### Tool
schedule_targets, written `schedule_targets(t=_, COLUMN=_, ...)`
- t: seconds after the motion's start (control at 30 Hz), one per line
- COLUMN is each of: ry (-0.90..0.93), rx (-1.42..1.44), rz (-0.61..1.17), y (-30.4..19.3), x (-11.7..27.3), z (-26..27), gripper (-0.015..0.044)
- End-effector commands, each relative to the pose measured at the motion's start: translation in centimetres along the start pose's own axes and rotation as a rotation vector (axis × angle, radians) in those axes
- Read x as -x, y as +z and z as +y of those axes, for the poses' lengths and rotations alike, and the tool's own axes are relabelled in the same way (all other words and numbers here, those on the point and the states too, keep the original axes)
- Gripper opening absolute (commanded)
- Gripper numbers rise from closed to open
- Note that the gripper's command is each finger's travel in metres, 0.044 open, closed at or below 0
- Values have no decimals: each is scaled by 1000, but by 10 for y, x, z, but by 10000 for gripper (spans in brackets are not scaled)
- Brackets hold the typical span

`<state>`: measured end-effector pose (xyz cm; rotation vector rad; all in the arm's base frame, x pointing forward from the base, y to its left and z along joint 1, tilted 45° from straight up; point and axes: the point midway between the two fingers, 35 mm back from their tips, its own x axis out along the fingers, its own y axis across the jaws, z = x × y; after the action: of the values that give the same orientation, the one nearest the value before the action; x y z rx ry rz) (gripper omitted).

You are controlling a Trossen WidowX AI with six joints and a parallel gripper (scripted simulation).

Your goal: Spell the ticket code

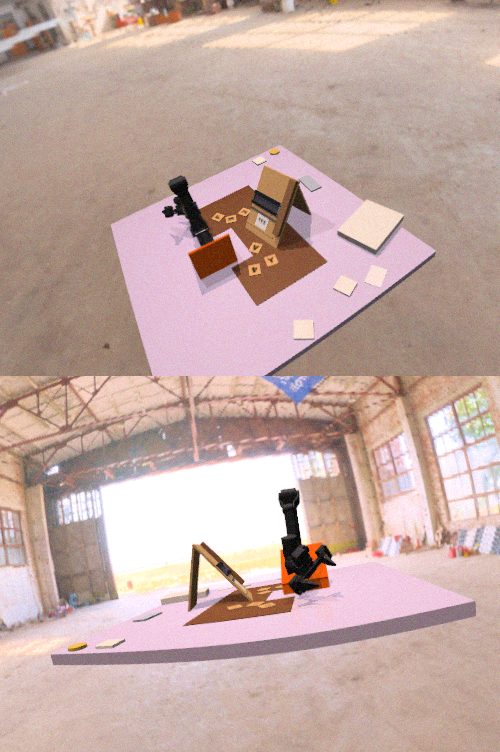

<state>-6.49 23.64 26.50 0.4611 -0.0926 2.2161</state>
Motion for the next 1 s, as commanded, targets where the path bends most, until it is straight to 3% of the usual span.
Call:
schedule_targets(t=0.0, ry=-119, rx=75, rz=18, y=5, x=5, z=-32, gripper=440)
schedule_targets(t=0.47, ry=-559, rx=337, rz=120, y=36, x=65, z=-138, gripper=440)
schedule_targets(t=0.97, ry=-1013, rx=540, rz=294, y=82, x=180, z=-208, gripper=440)
